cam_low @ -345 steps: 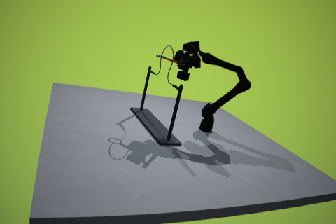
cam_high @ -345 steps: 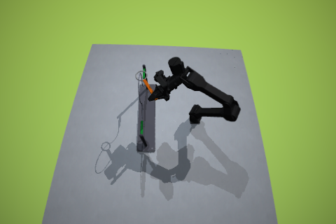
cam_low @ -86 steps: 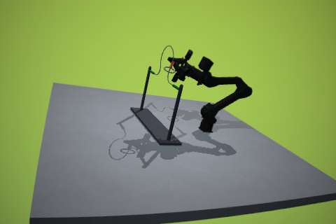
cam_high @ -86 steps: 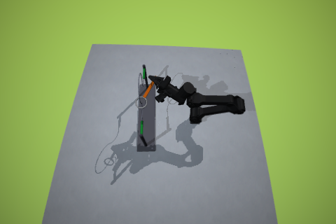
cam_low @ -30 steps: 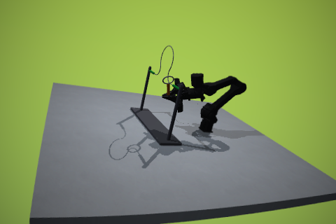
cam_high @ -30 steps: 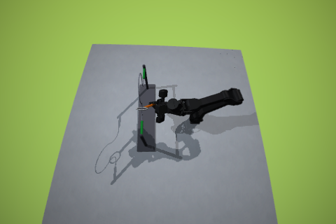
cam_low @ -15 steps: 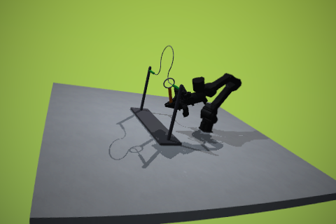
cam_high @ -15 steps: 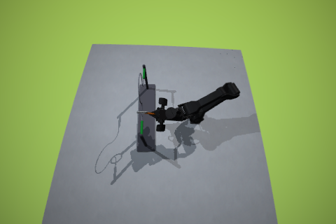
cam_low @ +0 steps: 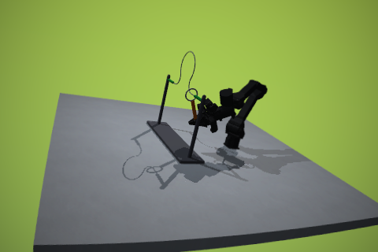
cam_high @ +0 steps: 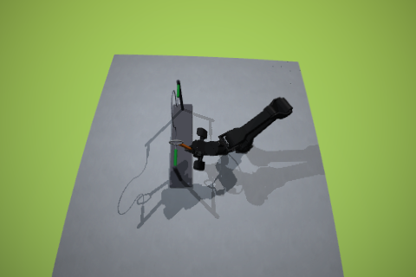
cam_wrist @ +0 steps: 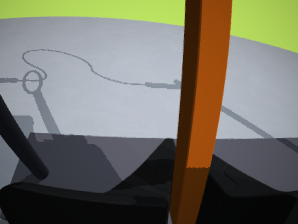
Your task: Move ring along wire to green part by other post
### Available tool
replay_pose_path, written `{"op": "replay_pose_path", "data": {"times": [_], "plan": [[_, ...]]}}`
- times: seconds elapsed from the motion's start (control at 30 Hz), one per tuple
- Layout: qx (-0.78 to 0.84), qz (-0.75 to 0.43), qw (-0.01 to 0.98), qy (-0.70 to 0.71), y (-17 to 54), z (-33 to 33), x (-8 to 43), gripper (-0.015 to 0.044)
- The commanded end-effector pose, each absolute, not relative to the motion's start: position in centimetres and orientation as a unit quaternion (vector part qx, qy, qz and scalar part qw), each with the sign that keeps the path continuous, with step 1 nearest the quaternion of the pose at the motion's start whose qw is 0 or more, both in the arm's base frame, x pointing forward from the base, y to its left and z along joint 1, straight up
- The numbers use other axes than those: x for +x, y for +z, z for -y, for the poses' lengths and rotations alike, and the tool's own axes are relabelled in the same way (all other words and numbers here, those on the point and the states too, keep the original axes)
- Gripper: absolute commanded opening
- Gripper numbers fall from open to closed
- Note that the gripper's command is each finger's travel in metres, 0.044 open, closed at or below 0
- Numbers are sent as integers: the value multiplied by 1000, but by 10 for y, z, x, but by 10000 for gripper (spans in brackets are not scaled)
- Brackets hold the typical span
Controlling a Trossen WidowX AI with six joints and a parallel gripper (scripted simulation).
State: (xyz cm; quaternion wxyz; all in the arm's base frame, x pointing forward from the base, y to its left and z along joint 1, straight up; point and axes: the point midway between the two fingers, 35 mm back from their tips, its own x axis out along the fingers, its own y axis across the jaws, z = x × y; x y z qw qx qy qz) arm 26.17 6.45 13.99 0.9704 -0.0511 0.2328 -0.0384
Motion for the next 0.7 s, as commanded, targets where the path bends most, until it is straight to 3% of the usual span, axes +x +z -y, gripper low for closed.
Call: {"op": "replay_pose_path", "data": {"times": [0.0,0.67], "plan": [[-35,-232,971,-38,142,-72,262,-150],[-14,-232,972,-33,142,-97,261,-150]]}}
